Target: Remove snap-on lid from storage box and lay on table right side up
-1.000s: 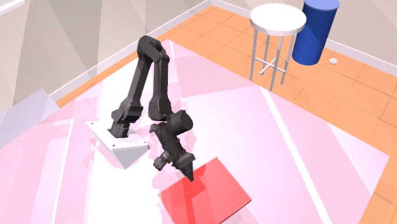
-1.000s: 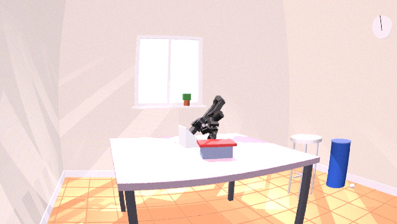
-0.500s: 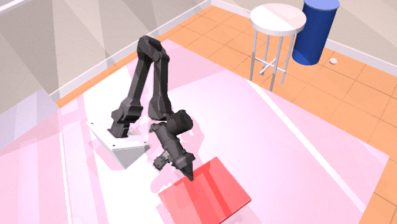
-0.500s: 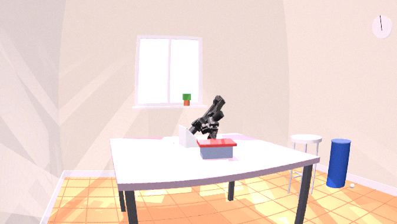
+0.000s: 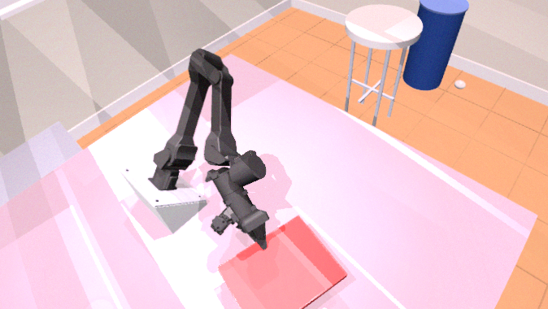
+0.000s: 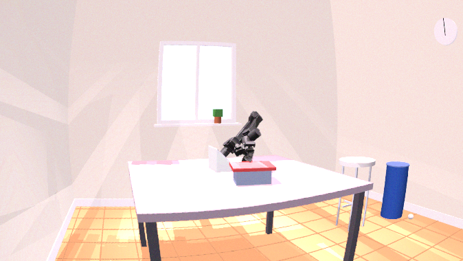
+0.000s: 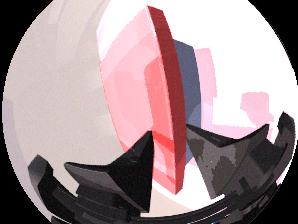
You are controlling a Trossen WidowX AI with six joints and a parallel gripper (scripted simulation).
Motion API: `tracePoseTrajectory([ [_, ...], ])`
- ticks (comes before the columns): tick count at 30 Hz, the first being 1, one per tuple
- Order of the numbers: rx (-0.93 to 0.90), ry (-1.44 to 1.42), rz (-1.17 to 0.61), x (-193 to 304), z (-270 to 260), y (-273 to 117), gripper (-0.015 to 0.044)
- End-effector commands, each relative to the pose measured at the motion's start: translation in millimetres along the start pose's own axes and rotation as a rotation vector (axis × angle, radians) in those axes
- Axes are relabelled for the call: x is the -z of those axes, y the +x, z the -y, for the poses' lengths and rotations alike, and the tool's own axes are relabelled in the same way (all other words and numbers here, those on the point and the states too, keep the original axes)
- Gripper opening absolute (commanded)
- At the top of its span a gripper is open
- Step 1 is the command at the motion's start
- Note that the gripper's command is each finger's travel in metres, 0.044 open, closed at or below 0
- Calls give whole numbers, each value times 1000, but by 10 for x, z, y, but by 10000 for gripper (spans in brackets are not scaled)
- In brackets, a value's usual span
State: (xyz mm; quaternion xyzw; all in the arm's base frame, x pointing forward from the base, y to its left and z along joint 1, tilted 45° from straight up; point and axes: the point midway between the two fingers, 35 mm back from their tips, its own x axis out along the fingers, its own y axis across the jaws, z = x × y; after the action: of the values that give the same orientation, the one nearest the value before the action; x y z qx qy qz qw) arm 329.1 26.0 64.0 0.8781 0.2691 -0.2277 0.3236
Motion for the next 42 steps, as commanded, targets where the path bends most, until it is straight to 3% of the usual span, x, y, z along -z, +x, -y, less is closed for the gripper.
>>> tracePoseTrajectory([
  [1,-6,0,0,-6,-29,-24,0],
  [42,-7,0,1,-12,-83,-75,0],
])
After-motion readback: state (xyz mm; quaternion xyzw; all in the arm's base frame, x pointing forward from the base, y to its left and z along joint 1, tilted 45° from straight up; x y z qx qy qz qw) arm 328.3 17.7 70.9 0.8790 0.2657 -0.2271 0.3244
